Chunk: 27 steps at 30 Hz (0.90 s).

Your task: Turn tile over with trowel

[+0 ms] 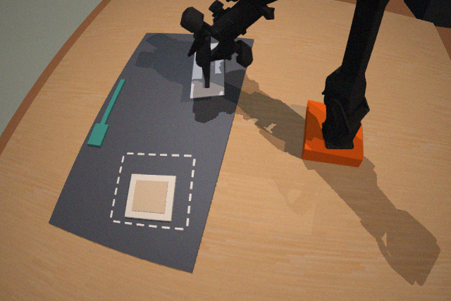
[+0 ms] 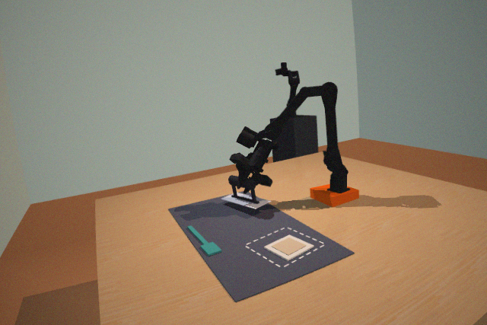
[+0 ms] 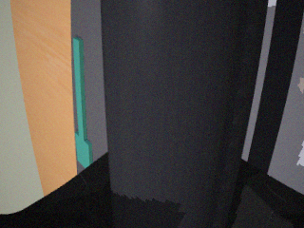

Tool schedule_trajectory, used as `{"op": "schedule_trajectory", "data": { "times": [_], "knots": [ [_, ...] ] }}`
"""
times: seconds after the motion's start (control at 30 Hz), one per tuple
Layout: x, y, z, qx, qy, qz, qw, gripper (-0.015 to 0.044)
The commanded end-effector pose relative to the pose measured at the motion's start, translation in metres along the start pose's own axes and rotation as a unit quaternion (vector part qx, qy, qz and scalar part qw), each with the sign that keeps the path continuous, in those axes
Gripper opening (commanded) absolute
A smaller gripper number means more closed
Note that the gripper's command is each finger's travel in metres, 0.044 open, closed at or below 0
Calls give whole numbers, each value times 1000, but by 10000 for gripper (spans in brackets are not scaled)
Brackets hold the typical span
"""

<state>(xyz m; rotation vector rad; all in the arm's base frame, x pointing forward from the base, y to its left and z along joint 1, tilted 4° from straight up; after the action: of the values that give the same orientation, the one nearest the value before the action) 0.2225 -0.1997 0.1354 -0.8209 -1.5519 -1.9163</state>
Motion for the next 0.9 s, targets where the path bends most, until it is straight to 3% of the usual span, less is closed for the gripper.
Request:
{"op": "schedule_trajectory", "data": {
  "times": [0.0,0.4,0.87],
  "knots": [
    [16,-8,-11,12,-3,-28,1000,0],
    [28,-20,-19,16,-8,-44,999,0],
    [13,-34,-24,16,-8,-44,999,0]
  ]
}}
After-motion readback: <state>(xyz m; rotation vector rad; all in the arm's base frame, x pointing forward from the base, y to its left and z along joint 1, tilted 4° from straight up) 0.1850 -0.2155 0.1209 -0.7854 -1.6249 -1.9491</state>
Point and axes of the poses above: the point midway between the two fingers, 35 mm back from their tips, its own x axis back along the fingers, its own y axis across the jaws, z = x × y, the point moved 10 cm from there along x, back along the fingers, and after that the axes turned 12 degrees about -x, right-handed, at the moved point
